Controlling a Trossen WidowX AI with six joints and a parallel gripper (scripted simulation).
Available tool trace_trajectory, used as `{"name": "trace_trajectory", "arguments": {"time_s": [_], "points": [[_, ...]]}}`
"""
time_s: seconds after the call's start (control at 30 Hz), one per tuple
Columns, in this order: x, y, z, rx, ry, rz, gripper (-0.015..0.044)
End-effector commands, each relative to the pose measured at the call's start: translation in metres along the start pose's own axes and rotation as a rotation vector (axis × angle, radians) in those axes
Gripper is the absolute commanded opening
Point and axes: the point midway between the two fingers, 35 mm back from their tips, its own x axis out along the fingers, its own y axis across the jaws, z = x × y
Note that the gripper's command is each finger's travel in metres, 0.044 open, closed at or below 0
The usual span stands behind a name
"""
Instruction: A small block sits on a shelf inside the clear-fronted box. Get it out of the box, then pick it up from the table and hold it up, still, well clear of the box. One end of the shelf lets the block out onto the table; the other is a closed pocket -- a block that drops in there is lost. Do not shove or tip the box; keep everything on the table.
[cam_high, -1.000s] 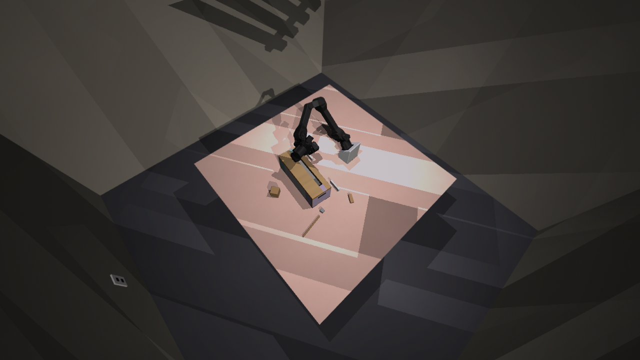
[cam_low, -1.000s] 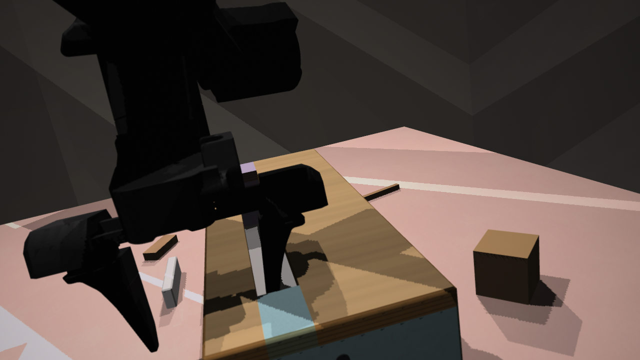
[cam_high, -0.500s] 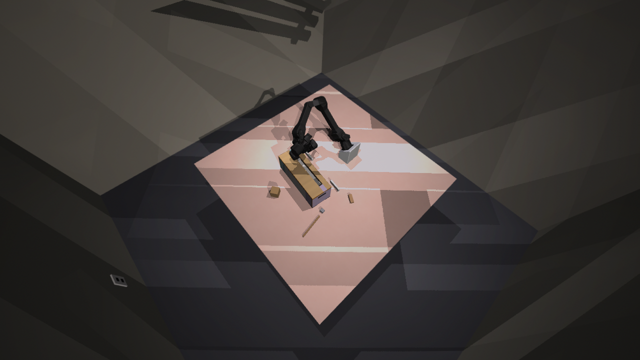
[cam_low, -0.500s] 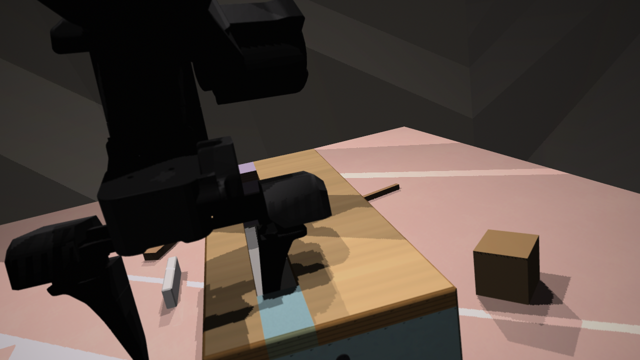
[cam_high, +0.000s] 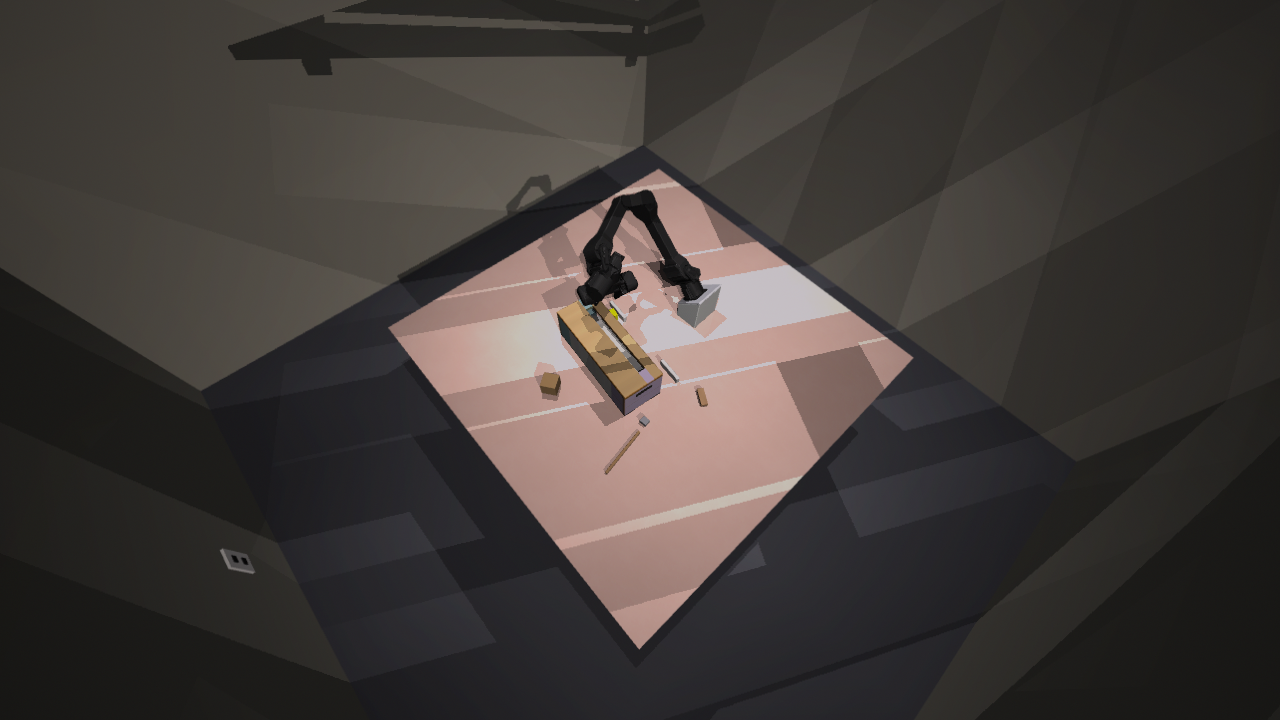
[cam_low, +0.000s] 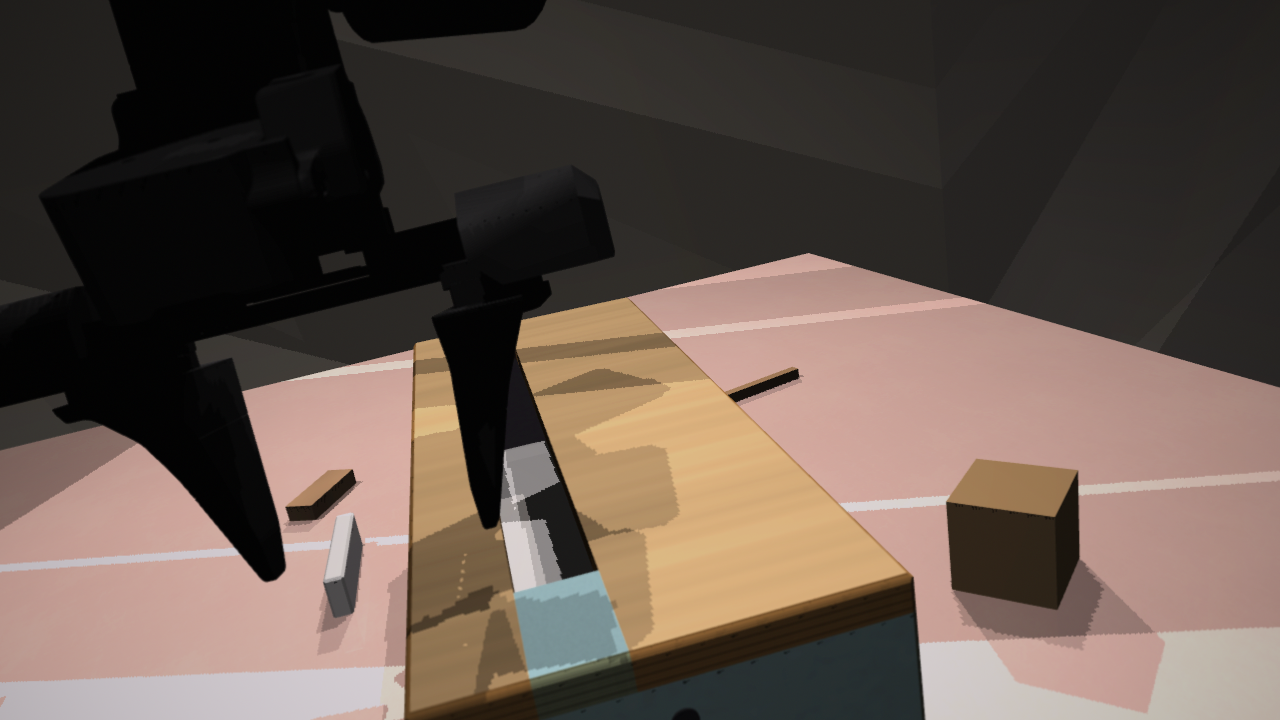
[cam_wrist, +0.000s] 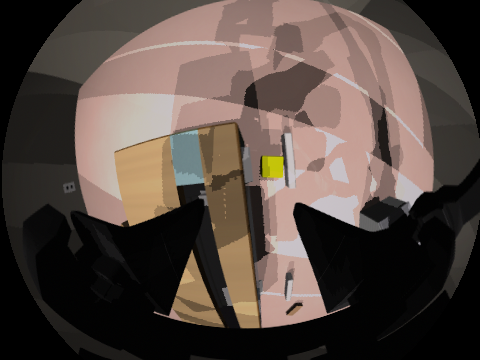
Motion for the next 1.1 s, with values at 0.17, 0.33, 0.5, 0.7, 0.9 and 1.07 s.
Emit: {"name": "trace_trajectory", "arguments": {"time_s": [0.17, 0.33, 0.5, 0.7, 0.9, 1.07], "points": [[-0.009, -0.021, 0.024, 0.993, 0.273, 0.116, 0.0285], [-0.012, -0.029, 0.031, 1.407, 0.428, 0.121, 0.0285], [-0.012, -0.029, 0.031, 1.407, 0.428, 0.121, 0.0285], [-0.010, -0.028, 0.030, 1.407, 0.428, 0.119, 0.0285], [0.053, -0.030, 0.018, 1.410, 0.429, 0.107, 0.0285], [0.080, -0.035, 0.017, 1.408, 0.427, 0.126, 0.0285]]}}
